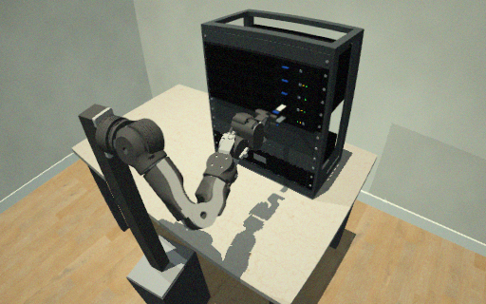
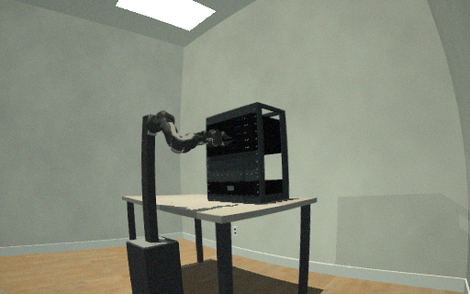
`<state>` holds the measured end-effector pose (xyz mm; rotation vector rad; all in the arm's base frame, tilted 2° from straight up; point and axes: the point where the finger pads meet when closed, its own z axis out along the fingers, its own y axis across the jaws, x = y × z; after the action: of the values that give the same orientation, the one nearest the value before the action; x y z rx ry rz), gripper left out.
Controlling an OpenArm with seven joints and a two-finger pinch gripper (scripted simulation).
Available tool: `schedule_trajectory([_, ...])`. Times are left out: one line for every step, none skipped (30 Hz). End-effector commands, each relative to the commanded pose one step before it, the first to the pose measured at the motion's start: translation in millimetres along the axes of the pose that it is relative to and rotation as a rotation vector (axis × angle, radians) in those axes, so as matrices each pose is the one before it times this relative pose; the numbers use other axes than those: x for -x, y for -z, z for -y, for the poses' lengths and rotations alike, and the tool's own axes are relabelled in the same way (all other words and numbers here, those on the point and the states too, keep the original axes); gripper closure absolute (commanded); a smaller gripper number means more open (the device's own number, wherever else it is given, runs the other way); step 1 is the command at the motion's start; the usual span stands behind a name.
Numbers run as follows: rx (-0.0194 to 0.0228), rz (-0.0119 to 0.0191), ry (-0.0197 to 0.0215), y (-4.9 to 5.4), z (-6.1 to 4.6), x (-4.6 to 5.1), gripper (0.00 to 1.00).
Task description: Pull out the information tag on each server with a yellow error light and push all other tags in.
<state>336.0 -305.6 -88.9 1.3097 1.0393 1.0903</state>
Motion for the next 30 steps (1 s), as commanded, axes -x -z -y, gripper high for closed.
schedule_trajectory([0.00881, 0.00193, -0.00292, 2.30, -3.27, 0.522, 0.90])
schedule_trajectory([0.00008, 0.00006, 0.00000, 1.69, -0.04, 0.095, 0.90])
schedule_trajectory([0.00009, 0.00012, 0.00004, 1.63, -0.04, 0.110, 0.90])
schedule_trajectory([-0.00001, -0.00029, -0.00034, 1.61, 0.02, -0.024, 0.90])
schedule_trajectory([0.00169, 0.00025, -0.00010, 1.34, -0.60, 0.146, 0.90])
schedule_trajectory([0.00855, 0.00151, -0.00012, 0.70, -3.02, 0.558, 0.90])
schedule_trajectory([-0.00004, -0.00020, -0.00024, 1.20, 0.02, -0.005, 0.90])
schedule_trajectory([0.00000, -0.00007, -0.00009, 1.01, 0.00, 0.029, 0.90])
schedule_trajectory([0.00001, 0.00001, 0.00001, 0.83, -0.01, 0.045, 0.90])
schedule_trajectory([0.00002, 0.00005, 0.00006, 0.65, -0.02, 0.049, 0.90])
schedule_trajectory([0.00000, 0.00000, 0.00000, 0.00, 0.00, 0.000, 0.90])
schedule_trajectory([0.00000, 0.00000, 0.00000, 0.00, 0.00, 0.000, 0.90])
schedule_trajectory([0.00002, 0.00006, 0.00007, 0.49, -0.02, 0.044, 0.90])
schedule_trajectory([0.00002, 0.00005, 0.00006, 0.34, -0.01, 0.035, 0.90])
schedule_trajectory([0.00000, 0.00010, 0.00007, 0.21, 0.00, 0.045, 0.90])
schedule_trajectory([-0.00006, 0.00043, 0.00018, 0.08, 0.03, 0.163, 0.90])
schedule_trajectory([0.00000, 0.00005, 0.00003, 0.04, 0.00, 0.021, 0.90])
schedule_trajectory([0.00000, -0.00001, 0.00000, 0.01, 0.00, -0.005, 0.90])
schedule_trajectory([0.00001, -0.00008, -0.00004, 0.01, -0.08, -0.032, 0.90])
schedule_trajectory([0.00007, -0.00042, -0.00018, 0.03, -0.50, -0.160, 0.90])
schedule_trajectory([0.00000, -0.00002, -0.00005, -0.01, -1.12, -0.018, 0.90])
schedule_trajectory([0.00001, 0.00000, -0.00001, 0.01, -1.94, -0.019, 0.90])
schedule_trajectory([0.00001, -0.00001, -0.00003, 0.01, -2.92, -0.030, 0.90])
schedule_trajectory([0.00001, 0.00000, -0.00001, 0.02, -3.96, -0.036, 0.90])
schedule_trajectory([0.00001, -0.00001, -0.00004, 0.02, -5.06, -0.050, 0.90])
schedule_trajectory([0.00001, -0.00001, -0.00006, 0.02, -6.12, -0.061, 0.90])
schedule_trajectory([0.00001, 0.00000, -0.00002, 0.04, -7.04, -0.064, 0.90])
schedule_trajectory([0.00000, 0.00000, 0.00000, 0.00, 0.00, 0.000, 0.90])
schedule_trajectory([0.00000, 0.00000, 0.00000, 0.00, 0.00, 0.000, 0.90])
schedule_trajectory([0.00000, -0.00001, -0.00007, 0.02, -7.84, -0.076, 0.90])
